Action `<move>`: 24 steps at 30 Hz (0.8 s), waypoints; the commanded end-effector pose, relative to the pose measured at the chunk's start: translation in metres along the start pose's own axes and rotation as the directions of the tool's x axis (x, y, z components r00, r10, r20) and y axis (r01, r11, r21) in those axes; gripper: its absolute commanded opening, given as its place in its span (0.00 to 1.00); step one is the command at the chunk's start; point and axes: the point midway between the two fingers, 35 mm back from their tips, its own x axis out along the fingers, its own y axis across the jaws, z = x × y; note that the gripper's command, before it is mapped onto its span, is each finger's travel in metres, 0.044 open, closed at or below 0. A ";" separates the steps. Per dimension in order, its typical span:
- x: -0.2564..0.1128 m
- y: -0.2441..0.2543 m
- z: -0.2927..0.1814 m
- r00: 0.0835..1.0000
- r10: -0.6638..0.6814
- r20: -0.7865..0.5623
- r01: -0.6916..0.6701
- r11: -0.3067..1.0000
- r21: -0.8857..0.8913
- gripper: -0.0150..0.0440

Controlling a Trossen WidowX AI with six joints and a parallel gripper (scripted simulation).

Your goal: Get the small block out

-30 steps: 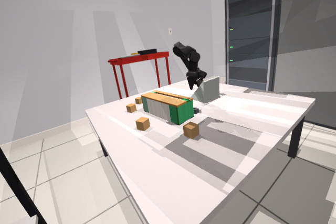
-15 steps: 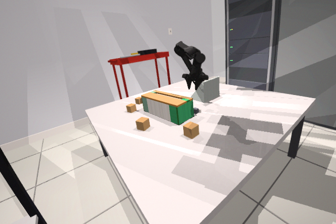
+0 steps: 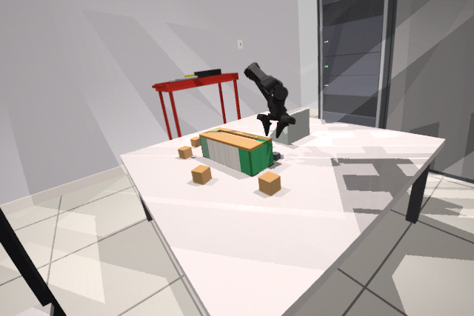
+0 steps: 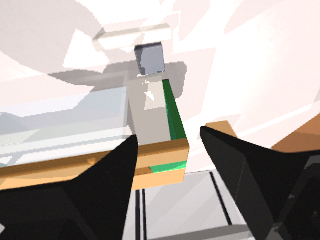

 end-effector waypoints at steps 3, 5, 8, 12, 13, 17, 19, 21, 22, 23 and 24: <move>0.046 0.010 0.029 0.999 0.028 0.022 -0.027 0.999 -0.025 0.74; 0.046 0.010 0.029 0.999 0.028 0.022 -0.027 0.999 -0.025 0.74; 0.047 0.010 0.030 0.999 0.028 0.022 -0.027 0.999 -0.025 0.74; 0.053 0.010 0.032 0.999 0.028 0.022 -0.027 0.999 -0.025 0.74; 0.054 0.010 0.033 0.999 0.028 0.022 -0.027 0.999 -0.025 0.74; 0.060 0.009 0.036 0.999 0.028 0.022 -0.027 0.999 -0.025 0.74; 0.063 0.009 0.037 0.999 0.028 0.022 -0.027 0.999 -0.025 0.74; 0.066 0.009 0.039 0.999 0.028 0.022 -0.027 0.999 -0.026 0.74; 0.067 0.009 0.040 0.999 0.028 0.022 -0.027 0.999 -0.026 0.74; 0.069 0.009 0.041 0.999 0.028 0.022 -0.027 0.999 -0.026 0.74; 0.070 0.009 0.041 0.999 0.028 0.022 -0.027 0.999 -0.026 0.74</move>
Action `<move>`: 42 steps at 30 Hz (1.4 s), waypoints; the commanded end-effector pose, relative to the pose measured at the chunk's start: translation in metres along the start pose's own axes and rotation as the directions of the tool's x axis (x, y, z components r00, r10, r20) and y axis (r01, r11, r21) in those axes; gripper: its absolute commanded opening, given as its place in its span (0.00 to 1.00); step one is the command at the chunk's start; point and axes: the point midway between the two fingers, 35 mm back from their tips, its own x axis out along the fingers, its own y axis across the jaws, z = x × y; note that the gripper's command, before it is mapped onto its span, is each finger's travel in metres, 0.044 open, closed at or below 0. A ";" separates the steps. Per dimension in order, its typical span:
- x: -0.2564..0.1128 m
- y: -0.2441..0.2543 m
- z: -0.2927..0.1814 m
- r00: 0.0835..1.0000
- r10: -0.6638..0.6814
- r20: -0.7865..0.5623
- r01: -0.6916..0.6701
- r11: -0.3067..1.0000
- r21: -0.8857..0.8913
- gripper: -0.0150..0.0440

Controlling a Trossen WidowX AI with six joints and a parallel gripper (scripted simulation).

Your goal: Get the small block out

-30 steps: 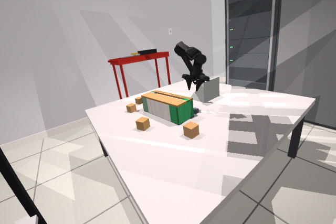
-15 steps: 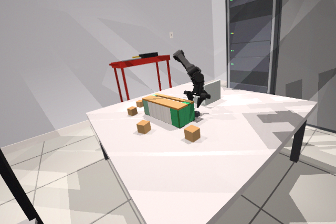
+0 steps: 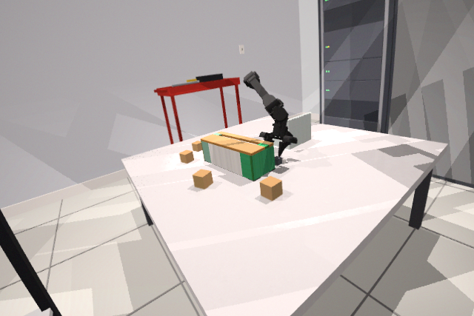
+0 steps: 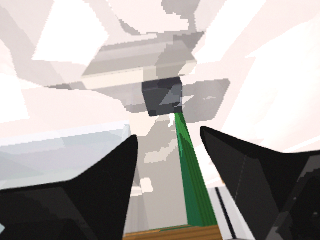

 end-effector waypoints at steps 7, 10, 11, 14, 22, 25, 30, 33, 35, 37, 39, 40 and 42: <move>0.018 0.001 0.013 1.000 0.011 0.010 -0.011 1.000 -0.015 0.74; 0.022 0.001 0.015 1.000 0.011 0.010 -0.011 1.000 -0.015 0.74; 0.023 0.001 0.016 1.000 0.011 0.010 -0.011 1.000 -0.015 0.74; 0.027 0.001 0.019 1.000 0.012 0.010 -0.012 1.000 -0.015 0.74; 0.036 0.002 0.025 1.000 0.014 0.010 -0.013 1.000 -0.015 0.74; 0.037 0.002 0.025 1.000 0.014 0.010 -0.013 1.000 -0.015 0.69; 0.037 0.002 0.025 1.000 0.014 0.010 -0.013 1.000 -0.015 0.47; 0.037 0.002 0.025 1.000 0.014 0.010 -0.013 1.000 -0.015 0.37; 0.037 0.002 0.025 1.000 0.014 0.010 -0.013 1.000 -0.015 0.35; 0.033 -0.001 0.021 1.000 0.001 -0.001 -0.001 1.000 0.008 0.26; 0.025 -0.002 0.016 1.000 -0.004 -0.004 0.004 1.000 0.014 0.25; 0.021 -0.002 0.014 1.000 -0.003 -0.003 0.004 1.000 0.013 0.25; 0.013 -0.003 0.010 1.000 -0.003 -0.001 0.003 1.000 0.009 0.25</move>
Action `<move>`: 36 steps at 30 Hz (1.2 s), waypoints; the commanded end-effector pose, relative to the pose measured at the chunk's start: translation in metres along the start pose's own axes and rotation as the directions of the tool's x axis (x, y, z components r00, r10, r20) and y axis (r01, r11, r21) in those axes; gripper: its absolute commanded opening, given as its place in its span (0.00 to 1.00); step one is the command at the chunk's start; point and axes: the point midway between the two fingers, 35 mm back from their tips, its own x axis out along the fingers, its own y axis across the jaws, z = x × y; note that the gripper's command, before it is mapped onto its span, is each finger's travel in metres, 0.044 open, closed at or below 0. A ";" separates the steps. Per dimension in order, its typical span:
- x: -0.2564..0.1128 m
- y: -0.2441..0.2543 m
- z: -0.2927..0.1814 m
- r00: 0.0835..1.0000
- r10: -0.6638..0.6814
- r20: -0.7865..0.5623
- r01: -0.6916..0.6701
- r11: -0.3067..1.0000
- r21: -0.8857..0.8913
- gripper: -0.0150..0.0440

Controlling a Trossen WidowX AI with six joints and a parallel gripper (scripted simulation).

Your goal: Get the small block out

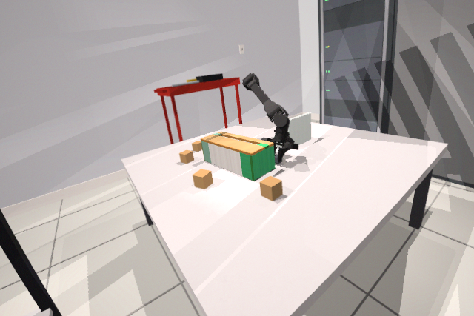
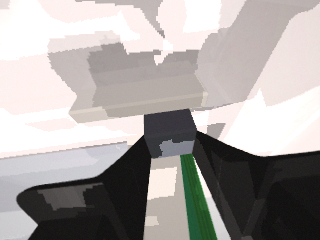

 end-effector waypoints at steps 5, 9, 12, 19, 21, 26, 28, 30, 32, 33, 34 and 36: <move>-0.036 -0.001 -0.018 1.000 -0.006 -0.003 0.006 1.000 0.002 0.25; -0.048 0.001 -0.022 1.000 -0.002 -0.002 0.002 1.000 -0.002 0.25; -0.052 0.001 -0.023 1.000 -0.008 -0.003 0.008 1.000 -0.014 0.25; -0.085 0.003 -0.030 0.997 -0.073 -0.019 0.069 0.988 -0.138 0.25; -0.096 0.004 -0.031 0.996 -0.091 -0.023 0.086 0.981 -0.175 0.25; -0.121 0.008 -0.033 0.990 -0.138 -0.031 0.125 0.955 -0.267 0.25; -0.130 0.010 -0.033 0.987 -0.157 -0.034 0.139 0.942 -0.304 0.25; -0.140 0.012 -0.032 0.984 -0.176 -0.036 0.153 0.927 -0.341 0.25; -0.149 0.014 -0.032 0.981 -0.192 -0.038 0.165 0.913 -0.374 0.25; -0.151 0.015 -0.031 0.980 -0.197 -0.038 0.167 0.909 -0.383 0.25; -0.152 0.015 -0.031 0.979 -0.198 -0.038 0.168 0.907 -0.386 0.25; -0.152 0.015 -0.031 0.979 -0.198 -0.038 0.168 0.907 -0.386 0.25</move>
